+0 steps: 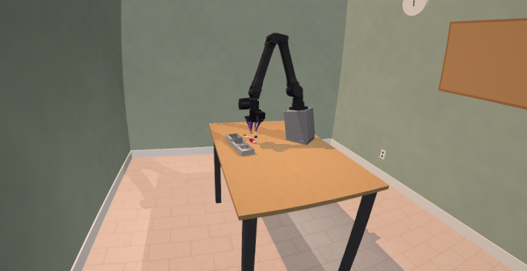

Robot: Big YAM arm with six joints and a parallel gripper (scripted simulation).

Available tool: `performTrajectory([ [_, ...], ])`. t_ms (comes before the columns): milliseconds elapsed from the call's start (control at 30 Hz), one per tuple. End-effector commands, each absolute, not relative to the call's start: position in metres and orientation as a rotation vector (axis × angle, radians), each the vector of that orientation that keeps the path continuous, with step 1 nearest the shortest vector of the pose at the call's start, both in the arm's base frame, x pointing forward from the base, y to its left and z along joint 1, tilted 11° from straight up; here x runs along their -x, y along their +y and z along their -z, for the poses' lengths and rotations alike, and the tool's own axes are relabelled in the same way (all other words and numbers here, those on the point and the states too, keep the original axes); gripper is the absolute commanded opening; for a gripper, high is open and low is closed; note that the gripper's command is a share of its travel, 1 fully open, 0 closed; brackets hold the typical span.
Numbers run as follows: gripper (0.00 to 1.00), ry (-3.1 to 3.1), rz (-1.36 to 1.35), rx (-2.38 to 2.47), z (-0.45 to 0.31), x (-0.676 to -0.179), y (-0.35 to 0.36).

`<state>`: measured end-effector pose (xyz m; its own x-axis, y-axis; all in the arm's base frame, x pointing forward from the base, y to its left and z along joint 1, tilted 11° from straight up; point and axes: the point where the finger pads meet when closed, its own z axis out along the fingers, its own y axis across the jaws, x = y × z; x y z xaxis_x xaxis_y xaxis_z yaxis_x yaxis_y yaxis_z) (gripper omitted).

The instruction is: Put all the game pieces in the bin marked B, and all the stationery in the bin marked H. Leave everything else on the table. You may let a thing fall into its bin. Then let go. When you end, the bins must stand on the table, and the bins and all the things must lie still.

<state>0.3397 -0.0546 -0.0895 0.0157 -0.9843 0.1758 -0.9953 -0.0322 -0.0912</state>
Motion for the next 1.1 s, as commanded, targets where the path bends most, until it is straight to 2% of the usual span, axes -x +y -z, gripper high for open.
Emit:
performTrajectory([
  [0,0.37,-2.147,-0.335,-2.228,0.08,-0.345,-0.059],
  [1067,0.37,-2.14,-0.315,-2.223,0.092,-0.346,-0.061],
])
